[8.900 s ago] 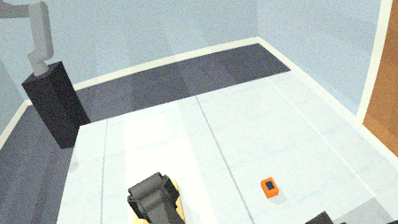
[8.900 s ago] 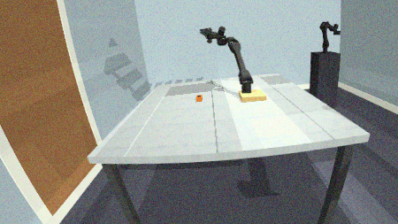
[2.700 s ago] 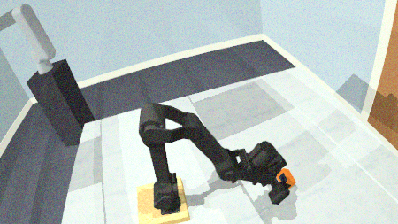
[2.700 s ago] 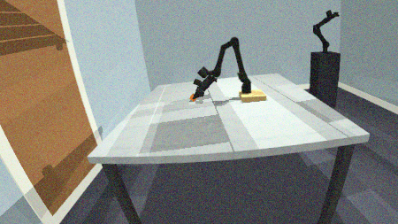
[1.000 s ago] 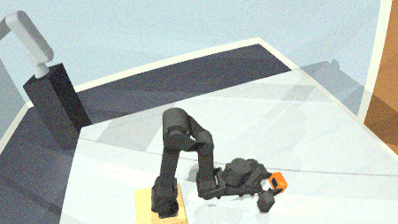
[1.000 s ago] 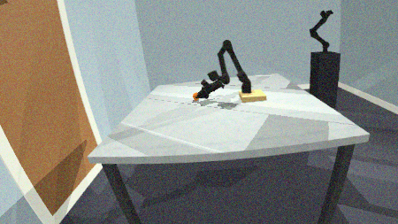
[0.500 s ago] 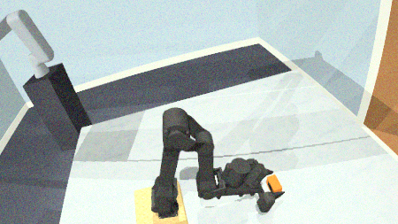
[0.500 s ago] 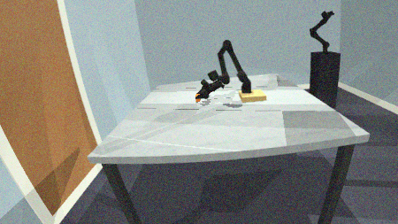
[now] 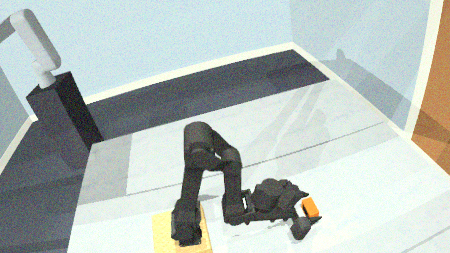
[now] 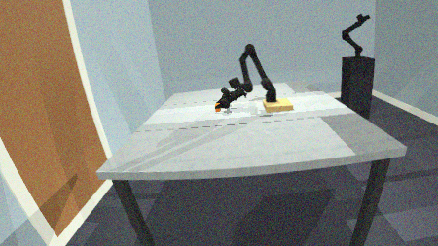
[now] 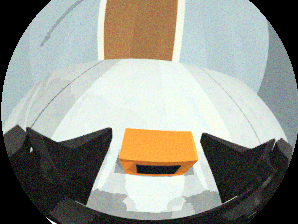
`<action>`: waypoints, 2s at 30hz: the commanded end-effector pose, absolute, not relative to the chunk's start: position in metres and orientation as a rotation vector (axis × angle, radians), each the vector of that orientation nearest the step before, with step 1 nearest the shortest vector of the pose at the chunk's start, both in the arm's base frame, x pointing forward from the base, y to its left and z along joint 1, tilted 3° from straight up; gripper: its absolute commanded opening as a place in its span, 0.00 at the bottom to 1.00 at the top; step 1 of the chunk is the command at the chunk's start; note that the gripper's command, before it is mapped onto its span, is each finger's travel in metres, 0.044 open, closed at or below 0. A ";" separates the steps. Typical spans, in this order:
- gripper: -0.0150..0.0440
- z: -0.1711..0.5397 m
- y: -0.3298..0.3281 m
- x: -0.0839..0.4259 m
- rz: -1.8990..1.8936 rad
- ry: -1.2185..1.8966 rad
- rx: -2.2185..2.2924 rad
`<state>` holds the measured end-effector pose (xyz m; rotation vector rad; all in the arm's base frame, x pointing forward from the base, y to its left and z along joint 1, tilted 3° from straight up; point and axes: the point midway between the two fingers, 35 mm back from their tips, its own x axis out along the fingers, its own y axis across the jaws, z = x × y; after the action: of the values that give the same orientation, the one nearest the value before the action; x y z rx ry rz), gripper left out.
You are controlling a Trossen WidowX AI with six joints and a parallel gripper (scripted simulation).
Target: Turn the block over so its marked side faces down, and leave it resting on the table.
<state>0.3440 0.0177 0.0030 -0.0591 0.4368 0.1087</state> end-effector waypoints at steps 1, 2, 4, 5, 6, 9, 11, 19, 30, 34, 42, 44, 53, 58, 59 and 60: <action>1.00 0.003 0.018 0.344 0.114 0.436 -0.059; 1.00 0.003 0.018 0.344 0.114 0.436 -0.059; 1.00 0.003 0.018 0.344 0.114 0.436 -0.059; 1.00 0.003 0.018 0.344 0.114 0.436 -0.059; 1.00 0.003 0.018 0.344 0.114 0.436 -0.059; 1.00 0.003 0.020 0.347 0.117 0.454 -0.059; 1.00 0.002 0.020 0.354 0.116 0.513 -0.060; 1.00 0.027 0.021 0.359 0.103 0.781 -0.072; 1.00 0.074 0.019 0.326 0.096 1.001 -0.093; 1.00 0.074 0.019 0.326 0.096 1.001 -0.093; 1.00 0.078 0.019 0.335 0.094 1.086 -0.095; 1.00 0.081 0.020 0.341 0.091 1.154 -0.097; 1.00 0.095 0.022 0.360 0.077 1.461 -0.113; 1.00 0.101 0.023 0.364 0.070 1.580 -0.123; 1.00 0.101 0.023 0.363 0.070 1.580 -0.123; 1.00 0.101 0.023 0.363 0.070 1.580 -0.123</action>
<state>0.3623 0.0237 0.0970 -0.1208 1.5644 0.0801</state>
